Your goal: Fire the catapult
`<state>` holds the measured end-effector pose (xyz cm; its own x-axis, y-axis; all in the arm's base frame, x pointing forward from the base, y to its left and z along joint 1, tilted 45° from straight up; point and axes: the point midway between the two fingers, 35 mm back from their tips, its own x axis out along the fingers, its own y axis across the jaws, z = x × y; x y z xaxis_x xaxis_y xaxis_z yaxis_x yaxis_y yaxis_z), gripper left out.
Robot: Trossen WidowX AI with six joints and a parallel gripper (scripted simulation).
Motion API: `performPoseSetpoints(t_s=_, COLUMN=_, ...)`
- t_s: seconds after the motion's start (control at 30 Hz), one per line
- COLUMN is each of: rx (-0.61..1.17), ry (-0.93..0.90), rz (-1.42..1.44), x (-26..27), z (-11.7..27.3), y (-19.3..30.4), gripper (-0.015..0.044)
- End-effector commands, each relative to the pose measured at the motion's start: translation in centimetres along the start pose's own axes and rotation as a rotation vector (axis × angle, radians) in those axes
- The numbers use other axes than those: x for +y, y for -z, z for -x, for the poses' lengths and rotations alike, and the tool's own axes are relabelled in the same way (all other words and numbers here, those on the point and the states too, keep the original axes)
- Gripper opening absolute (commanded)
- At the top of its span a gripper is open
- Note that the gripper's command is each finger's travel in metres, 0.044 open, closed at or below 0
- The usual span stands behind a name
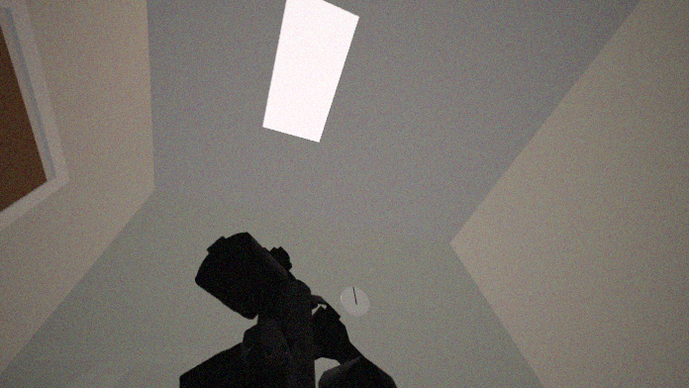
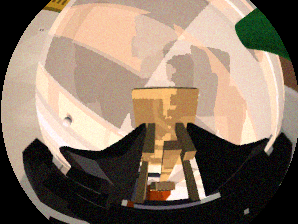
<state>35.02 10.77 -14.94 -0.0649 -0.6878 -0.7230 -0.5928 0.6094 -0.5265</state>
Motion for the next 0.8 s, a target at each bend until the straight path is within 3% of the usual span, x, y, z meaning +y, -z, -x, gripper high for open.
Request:
performPoseSetpoints(t_s=0.0, rx=-0.004, ry=0.007, rz=0.009, x=0.1, z=-0.4, y=0.0, gripper=0.0000)
performPoseSetpoints(t_s=0.43, rx=0.001, ry=0.002, rz=0.002, x=0.0, z=-1.3, y=0.0, gripper=0.0000)
performPoseSetpoints(t_s=0.77, rx=0.001, ry=0.002, rz=0.002, x=0.0, z=-1.3, y=0.0, gripper=0.0262)
